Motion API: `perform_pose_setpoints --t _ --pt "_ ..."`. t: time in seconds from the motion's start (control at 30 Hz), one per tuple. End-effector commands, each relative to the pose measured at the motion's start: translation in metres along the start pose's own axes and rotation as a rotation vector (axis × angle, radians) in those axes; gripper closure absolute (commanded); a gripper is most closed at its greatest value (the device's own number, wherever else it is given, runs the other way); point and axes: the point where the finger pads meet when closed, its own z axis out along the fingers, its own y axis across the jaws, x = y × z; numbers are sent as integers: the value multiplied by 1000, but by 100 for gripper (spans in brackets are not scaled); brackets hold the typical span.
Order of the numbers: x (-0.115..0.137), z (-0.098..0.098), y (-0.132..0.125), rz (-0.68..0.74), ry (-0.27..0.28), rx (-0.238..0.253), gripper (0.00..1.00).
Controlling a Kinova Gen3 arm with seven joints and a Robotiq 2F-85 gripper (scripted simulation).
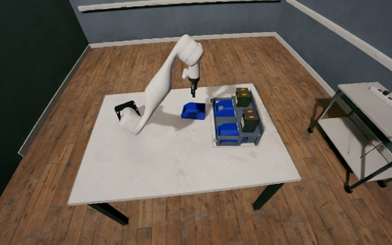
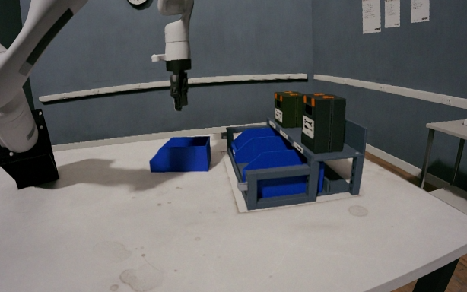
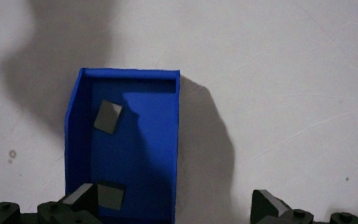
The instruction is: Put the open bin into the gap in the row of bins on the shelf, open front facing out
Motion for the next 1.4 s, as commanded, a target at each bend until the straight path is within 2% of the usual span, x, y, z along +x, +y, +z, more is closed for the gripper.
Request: perform_pose_setpoints --t 0.0,0.5,0.53,1.37 --pt "0 -1 1 0 -1 -2 0" --pt "0 -2 1 0 -1 -2 0" --pt "0 -2 1 0 -1 -2 65" --pt "0 -2 1 0 -1 -2 65"
